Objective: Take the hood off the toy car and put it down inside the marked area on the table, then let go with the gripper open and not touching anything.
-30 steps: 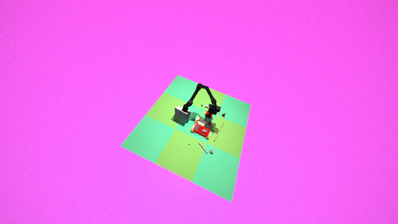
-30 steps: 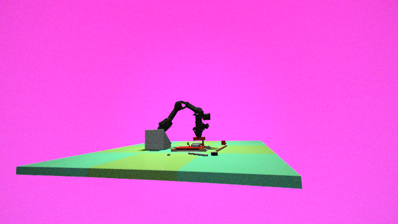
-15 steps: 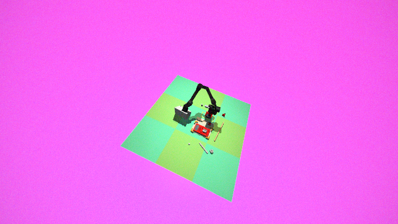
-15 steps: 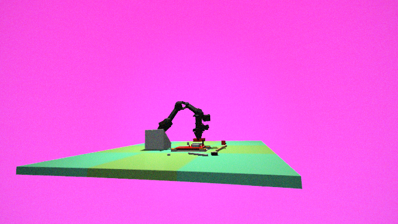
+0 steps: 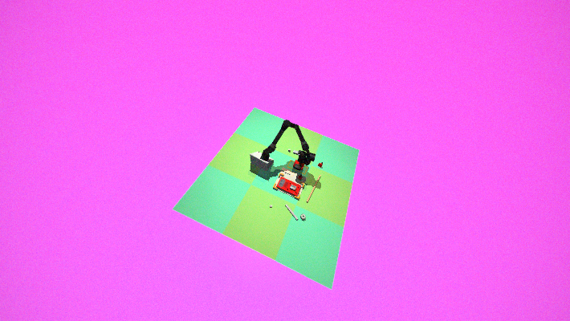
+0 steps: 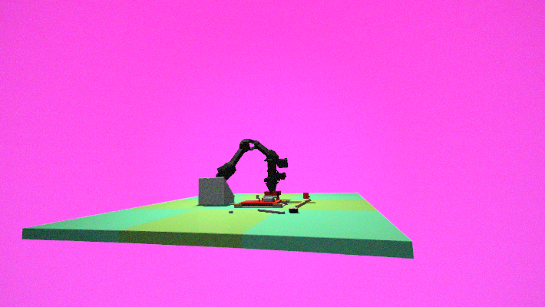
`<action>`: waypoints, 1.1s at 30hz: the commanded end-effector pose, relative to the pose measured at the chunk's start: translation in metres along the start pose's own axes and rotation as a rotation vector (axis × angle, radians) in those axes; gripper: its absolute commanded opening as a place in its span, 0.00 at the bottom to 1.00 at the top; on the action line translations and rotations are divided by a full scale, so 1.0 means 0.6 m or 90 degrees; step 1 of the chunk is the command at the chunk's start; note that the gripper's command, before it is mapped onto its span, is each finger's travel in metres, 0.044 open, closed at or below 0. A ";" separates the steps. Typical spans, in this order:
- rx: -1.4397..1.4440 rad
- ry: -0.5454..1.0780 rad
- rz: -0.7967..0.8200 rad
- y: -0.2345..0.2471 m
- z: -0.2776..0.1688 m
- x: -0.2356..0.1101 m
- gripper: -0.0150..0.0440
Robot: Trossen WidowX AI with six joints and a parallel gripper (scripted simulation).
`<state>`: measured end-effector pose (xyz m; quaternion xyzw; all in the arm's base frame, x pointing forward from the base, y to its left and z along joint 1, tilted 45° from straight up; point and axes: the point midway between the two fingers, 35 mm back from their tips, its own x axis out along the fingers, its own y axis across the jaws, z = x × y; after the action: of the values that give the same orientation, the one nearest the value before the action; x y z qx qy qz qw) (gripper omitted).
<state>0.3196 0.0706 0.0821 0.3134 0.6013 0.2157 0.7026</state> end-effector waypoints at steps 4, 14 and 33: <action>0.003 0.003 -0.002 -0.001 -0.003 0.010 0.25; 0.003 0.003 -0.001 -0.001 -0.005 0.021 0.25; 0.003 0.003 0.000 0.000 -0.005 0.033 0.25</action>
<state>0.3204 0.0836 0.0697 0.3145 0.6019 0.2167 0.7013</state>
